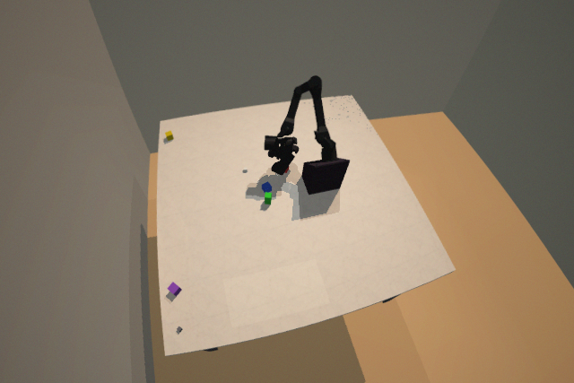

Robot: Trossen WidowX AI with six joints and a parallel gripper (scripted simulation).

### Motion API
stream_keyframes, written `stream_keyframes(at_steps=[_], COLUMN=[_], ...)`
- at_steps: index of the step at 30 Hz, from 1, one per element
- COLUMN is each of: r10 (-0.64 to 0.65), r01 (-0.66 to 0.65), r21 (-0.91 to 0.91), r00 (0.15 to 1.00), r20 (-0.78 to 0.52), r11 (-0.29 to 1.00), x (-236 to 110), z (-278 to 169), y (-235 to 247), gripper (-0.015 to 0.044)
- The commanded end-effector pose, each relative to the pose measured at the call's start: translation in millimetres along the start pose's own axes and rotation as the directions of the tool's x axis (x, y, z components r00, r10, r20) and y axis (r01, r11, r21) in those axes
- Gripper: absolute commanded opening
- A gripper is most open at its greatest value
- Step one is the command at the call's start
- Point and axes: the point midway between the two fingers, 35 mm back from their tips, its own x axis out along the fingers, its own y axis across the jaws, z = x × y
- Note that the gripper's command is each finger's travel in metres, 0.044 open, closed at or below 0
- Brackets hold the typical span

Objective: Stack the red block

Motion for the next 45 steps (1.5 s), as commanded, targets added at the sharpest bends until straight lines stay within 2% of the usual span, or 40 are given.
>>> stream_keyframes(at_steps=[1,23,34,45], r10=[0.002,0.004,0.009,0.034], r01=[-0.002,-0.004,-0.009,-0.033], r21=[0.011,0.01,0.018,0.047], r00=[1.0,1.0,1.0,0.999], r20=[0.008,0.006,0.001,-0.021], r11=[1.0,1.0,1.0,0.998], x=[-13,-104,-107,-114], z=[4,3,3,9], y=[1,0,3,42], gripper=[0.0,0.0,0.0,0.0])
